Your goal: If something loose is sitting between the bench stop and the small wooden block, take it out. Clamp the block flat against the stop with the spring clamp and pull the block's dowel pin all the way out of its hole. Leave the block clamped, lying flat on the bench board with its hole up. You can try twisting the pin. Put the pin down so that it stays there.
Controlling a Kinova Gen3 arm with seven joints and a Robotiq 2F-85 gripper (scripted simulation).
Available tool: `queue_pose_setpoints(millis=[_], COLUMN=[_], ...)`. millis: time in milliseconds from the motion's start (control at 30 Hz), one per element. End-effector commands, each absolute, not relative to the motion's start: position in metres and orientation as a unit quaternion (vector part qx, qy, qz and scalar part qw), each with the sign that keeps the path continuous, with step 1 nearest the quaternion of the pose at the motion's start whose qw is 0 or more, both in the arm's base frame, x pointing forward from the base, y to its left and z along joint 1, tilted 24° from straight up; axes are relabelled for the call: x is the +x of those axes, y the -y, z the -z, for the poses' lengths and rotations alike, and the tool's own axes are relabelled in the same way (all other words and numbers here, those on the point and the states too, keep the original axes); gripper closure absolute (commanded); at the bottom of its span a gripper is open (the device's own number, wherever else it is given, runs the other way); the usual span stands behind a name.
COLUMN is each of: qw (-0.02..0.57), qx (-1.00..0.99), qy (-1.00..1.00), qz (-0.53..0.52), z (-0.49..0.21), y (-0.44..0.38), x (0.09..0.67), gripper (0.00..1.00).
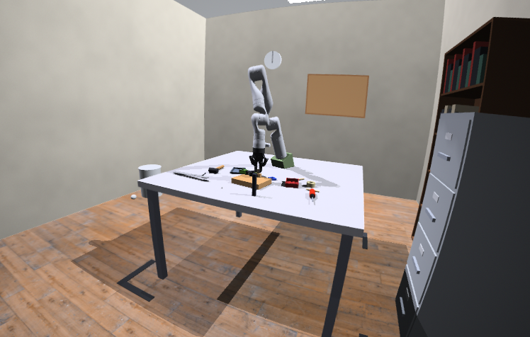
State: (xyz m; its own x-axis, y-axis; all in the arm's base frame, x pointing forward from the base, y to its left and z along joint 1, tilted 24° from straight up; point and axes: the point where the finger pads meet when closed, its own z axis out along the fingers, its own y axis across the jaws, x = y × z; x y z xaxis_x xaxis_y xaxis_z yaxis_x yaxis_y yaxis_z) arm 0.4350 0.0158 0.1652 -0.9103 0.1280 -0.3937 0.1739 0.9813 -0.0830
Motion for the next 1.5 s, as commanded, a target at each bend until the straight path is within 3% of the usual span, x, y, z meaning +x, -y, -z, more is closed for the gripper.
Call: queue_pose_setpoints(millis=[0, 800, 833, 1000, 1033, 1267, 1300, 1467], qw=[0.198, 0.198, 0.198, 0.198, 0.198, 0.198, 0.198, 0.198], qx=[0.077, 0.077, 0.077, 0.077, 0.077, 0.077, 0.077, 0.077], qy=[-0.975, -0.975, -0.975, -0.975, -0.975, -0.975, -0.975, -0.975], qz=[0.058, 0.058, 0.058, 0.058, 0.058, 0.058, 0.058, 0.058], z=[-0.1657, -0.1657, -0.1657, -0.1657, -0.1657, -0.1659, -0.1659, -0.1661], y=[-0.0160, -0.0160, -0.0160, -0.0160, -0.0160, -0.0161, -0.0161, -0.0161], x=[0.4352, 0.4352, 0.4352, 0.4352, 0.4352, 0.4351, 0.4351, 0.4351], gripper=[0.66, 0.66, 0.72, 0.72, 0.78, 0.78, 0.84, 0.84])
